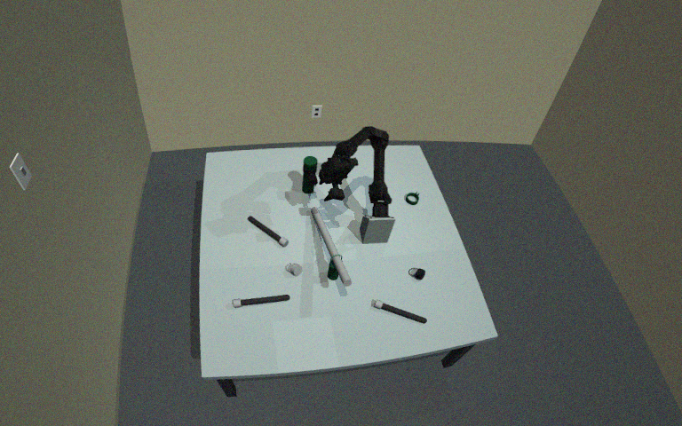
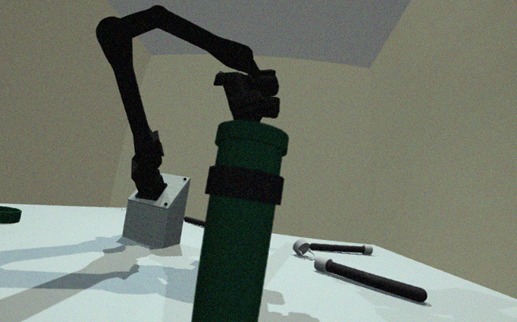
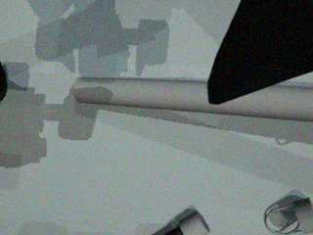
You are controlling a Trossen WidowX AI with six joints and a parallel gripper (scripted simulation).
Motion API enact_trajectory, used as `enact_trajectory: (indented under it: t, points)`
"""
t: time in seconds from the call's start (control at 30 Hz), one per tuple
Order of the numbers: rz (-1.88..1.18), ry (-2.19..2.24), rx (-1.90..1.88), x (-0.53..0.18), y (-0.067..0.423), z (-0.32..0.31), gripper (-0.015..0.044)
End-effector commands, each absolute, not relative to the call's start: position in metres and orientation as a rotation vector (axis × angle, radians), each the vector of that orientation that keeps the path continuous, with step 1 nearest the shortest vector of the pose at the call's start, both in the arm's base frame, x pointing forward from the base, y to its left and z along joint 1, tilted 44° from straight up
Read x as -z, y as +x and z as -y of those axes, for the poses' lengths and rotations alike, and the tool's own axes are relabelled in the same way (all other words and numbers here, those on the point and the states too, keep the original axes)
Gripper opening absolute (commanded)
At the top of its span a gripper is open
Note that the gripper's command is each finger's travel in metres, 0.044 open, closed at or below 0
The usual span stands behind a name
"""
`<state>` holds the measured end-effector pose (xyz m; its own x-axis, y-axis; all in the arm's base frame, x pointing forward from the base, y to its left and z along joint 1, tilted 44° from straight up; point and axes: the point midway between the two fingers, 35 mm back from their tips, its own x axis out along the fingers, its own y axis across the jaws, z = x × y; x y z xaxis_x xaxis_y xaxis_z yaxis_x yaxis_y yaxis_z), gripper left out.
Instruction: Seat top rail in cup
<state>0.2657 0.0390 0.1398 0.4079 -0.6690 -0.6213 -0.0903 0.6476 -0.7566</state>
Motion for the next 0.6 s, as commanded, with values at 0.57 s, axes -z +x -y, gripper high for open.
enact_trajectory:
  t: [0.57]
  points:
    - [-0.939, -0.256, 0.817, -0.121, 0.269, -0.046, 0.044]
